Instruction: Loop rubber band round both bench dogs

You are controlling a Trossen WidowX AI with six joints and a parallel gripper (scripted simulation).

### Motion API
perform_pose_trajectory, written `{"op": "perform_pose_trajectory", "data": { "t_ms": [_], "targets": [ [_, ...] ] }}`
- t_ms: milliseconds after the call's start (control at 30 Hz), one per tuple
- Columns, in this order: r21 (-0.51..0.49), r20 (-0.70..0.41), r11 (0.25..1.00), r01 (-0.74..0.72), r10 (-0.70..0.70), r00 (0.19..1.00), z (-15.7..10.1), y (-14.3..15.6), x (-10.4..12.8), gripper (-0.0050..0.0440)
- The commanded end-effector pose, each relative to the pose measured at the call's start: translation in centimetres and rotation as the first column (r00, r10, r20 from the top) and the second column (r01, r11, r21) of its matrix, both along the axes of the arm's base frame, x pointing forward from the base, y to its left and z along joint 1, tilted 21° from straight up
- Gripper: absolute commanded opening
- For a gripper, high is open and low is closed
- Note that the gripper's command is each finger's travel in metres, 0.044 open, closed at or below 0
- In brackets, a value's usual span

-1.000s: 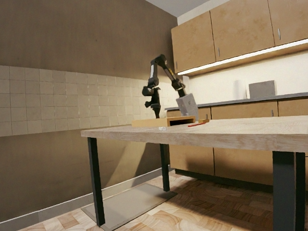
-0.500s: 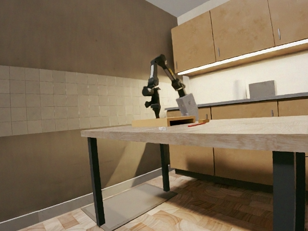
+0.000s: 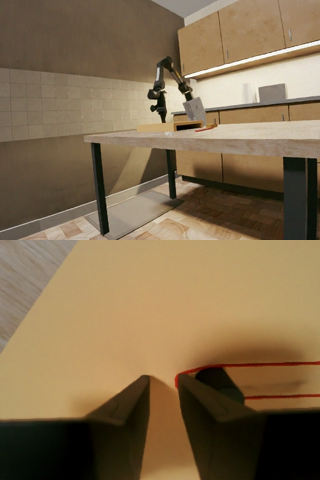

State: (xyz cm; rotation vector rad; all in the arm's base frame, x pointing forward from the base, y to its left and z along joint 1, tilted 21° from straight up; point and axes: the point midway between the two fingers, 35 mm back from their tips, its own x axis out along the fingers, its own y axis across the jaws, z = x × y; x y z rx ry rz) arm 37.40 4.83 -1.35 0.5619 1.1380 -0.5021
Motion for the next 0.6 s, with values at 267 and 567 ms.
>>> {"op": "perform_pose_trajectory", "data": {
  "t_ms": [267,567],
  "targets": [
    [0.009,0.047,1.000,0.001,-0.001,0.999,3.9,0.5,0.1,0.0080],
    [0.012,0.049,1.000,-0.001,0.000,0.999,6.2,0.8,-0.9,0.0080]
  ]
}}
